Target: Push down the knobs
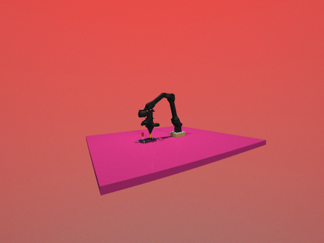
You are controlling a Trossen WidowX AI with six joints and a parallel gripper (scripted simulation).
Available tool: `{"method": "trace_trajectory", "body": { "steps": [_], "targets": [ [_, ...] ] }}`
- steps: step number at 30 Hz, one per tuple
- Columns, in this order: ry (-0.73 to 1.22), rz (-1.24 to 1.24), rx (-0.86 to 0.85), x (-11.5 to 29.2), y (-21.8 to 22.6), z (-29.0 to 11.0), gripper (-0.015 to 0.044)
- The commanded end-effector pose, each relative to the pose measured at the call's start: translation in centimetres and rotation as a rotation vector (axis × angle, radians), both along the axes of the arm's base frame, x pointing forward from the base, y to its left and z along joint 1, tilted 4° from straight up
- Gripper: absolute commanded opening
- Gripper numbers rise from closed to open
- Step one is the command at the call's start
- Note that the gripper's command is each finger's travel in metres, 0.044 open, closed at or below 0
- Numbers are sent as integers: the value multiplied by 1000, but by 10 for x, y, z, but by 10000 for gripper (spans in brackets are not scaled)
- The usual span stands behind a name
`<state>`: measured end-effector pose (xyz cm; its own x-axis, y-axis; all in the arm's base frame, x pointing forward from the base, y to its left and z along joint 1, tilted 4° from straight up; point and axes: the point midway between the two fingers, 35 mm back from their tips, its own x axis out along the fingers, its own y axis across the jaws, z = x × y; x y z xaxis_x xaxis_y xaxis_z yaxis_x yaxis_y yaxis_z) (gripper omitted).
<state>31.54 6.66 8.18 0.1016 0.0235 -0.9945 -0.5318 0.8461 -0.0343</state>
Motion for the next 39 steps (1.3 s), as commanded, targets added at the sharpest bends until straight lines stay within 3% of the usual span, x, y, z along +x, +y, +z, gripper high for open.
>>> {"method": "trace_trajectory", "body": {
  "steps": [1,22,30,38,39],
  "targets": [
    [4,2,2,1,1,-7,0],
    [4,2,2,-1,0,20,0],
    [15,0,-3,-3,-1,14,210],
    [-71,-124,41,10,3,26,0],
    [-69,-153,44,10,4,27,0]
  ]
}}
